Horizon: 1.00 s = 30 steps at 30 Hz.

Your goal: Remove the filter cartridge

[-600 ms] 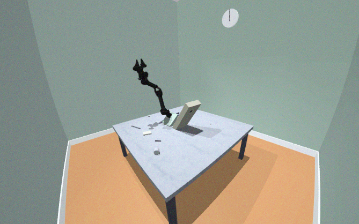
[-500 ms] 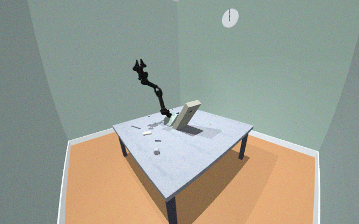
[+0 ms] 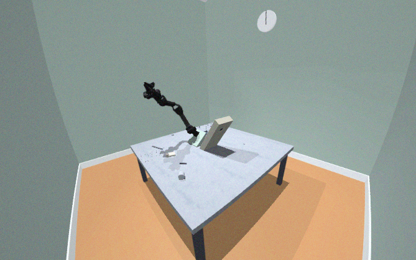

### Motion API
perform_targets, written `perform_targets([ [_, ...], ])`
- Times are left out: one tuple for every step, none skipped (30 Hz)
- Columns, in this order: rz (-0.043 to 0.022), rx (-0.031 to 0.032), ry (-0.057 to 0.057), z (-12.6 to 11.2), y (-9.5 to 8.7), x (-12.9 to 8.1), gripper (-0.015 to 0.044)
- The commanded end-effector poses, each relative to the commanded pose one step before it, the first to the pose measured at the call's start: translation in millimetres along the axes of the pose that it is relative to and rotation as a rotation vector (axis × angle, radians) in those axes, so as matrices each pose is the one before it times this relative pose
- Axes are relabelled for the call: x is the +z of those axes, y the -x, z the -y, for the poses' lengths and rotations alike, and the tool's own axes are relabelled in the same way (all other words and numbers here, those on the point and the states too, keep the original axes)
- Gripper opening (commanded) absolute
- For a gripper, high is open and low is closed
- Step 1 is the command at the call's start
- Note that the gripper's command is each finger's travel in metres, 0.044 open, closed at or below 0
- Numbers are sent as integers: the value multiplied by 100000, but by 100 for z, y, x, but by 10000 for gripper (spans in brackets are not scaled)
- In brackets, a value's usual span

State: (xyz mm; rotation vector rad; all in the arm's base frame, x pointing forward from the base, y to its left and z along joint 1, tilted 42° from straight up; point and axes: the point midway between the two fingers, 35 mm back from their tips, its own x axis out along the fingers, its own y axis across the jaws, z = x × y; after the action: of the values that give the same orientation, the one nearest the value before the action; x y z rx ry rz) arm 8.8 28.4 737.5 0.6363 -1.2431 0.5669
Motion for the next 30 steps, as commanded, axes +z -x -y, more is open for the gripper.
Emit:
perform_targets([
  [3805, -16857, -7545, 6746, 276, -84, 115],
  [502, -4712, -1892, 1793, -97, -163, 115],
  [268, -4663, -1703, 1752, -119, -237, 115],
  [80, -4713, -1543, 1743, -137, -308, 115],
  [-92, -4760, -1374, 1731, -152, -376, 115],
  [-273, -4793, -1198, 1717, -166, -445, 115],
  [-456, -4815, -1016, 1700, -179, -515, 115],
  [-634, -4827, -827, 1680, -191, -583, 115],
  [-807, -4831, -633, 1657, -200, -651, 115],
  [-975, -4825, -432, 1632, -208, -716, 115],
  [-1136, -4810, -227, 1604, -214, -781, 115],
  [-1291, -4785, -16, 1573, -219, -843, 115],
  [-2506, -1006, 1760, 347, -57, -626, 115],
  [-3633, -1306, 2510, 465, -80, -913, 115],
  [-2760, -3188, 1260, 1039, -186, -1018, 115],
  [-1765, -4505, 164, 1408, -254, -1028, 115],
  [-1869, -4463, 375, 1371, -254, -1075, 115],
  [-1962, -4414, 587, 1333, -252, -1119, 115],
  [-2059, -4352, 814, 1292, -249, -1163, 115],
  [-2146, -4284, 1043, 1249, -244, -1204, 115],
  [-2223, -4209, 1272, 1205, -237, -1242, 115],
  [-2290, -4126, 1502, 1160, -230, -1277, 115],
  [-2486, -4271, 1841, 1178, -231, -1386, 115],
  [-2552, -4191, 2112, 1131, -220, -1428, 115],
  [-2590, -4076, 2370, 1076, -207, -1456, 115],
  [-2614, -3956, 2626, 1019, -192, -1481, 115],
  [-2624, -3829, 2879, 962, -176, -1501, 115],
  [-2620, -3698, 3129, 904, -159, -1518, 115],
  [-2603, -3562, 3374, 845, -140, -1530, 115],
  [-2571, -3423, 3614, 787, -121, -1539, 115],
])
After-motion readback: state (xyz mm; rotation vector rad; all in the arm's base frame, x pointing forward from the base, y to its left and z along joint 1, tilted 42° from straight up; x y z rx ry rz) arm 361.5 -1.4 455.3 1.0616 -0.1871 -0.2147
